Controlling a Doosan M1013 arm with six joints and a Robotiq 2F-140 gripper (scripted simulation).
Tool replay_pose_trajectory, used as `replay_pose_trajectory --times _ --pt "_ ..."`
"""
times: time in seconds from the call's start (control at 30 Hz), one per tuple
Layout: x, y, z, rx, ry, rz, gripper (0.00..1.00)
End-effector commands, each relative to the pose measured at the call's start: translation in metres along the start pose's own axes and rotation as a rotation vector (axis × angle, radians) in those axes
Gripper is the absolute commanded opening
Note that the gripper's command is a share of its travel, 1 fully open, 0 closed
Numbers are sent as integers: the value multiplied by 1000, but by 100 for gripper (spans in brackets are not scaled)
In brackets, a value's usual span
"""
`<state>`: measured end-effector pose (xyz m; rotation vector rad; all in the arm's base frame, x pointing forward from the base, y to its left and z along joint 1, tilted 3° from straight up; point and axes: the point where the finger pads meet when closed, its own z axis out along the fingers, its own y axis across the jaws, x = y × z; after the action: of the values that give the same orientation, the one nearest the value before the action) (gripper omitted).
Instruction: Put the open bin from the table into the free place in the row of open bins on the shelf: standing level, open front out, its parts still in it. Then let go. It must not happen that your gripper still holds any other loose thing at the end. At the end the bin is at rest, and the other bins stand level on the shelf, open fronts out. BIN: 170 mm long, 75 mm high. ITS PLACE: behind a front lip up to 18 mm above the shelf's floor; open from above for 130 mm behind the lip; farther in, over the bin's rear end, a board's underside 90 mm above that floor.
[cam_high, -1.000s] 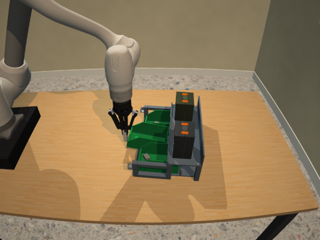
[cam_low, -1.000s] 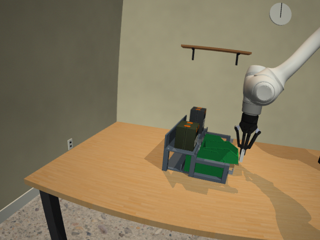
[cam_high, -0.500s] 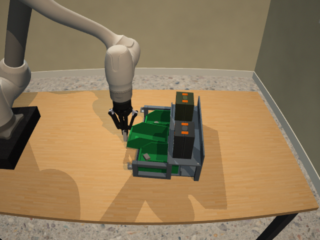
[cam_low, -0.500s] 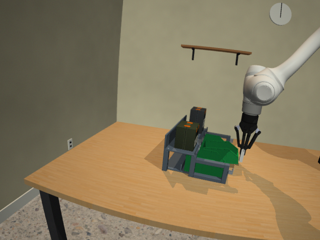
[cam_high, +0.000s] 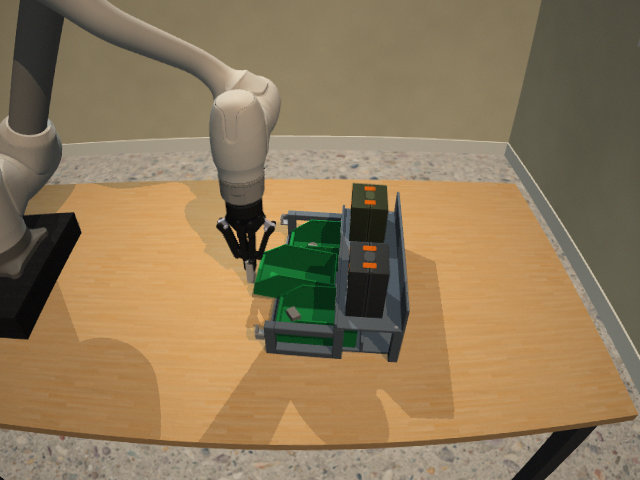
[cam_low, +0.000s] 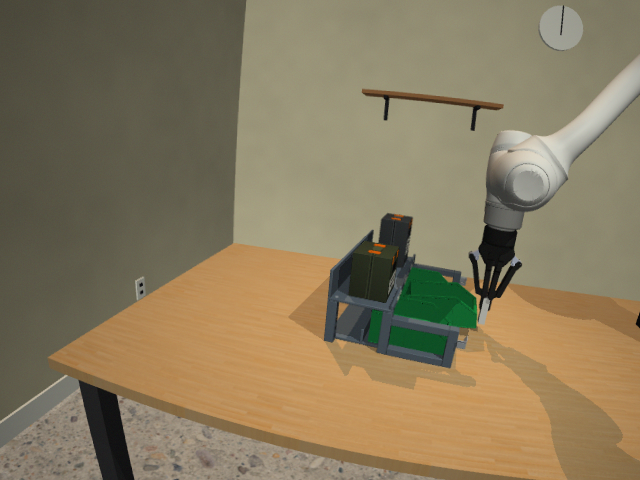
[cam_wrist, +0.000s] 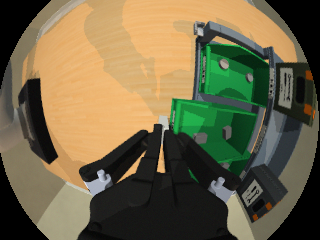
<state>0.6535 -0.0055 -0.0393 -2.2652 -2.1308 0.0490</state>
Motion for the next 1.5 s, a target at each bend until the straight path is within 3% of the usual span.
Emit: replay_pose_trajectory --times 0.0,1.47 --pt "-2 1 0 1 2 -1 0" --pt "-2 9 0 1 2 -1 0"
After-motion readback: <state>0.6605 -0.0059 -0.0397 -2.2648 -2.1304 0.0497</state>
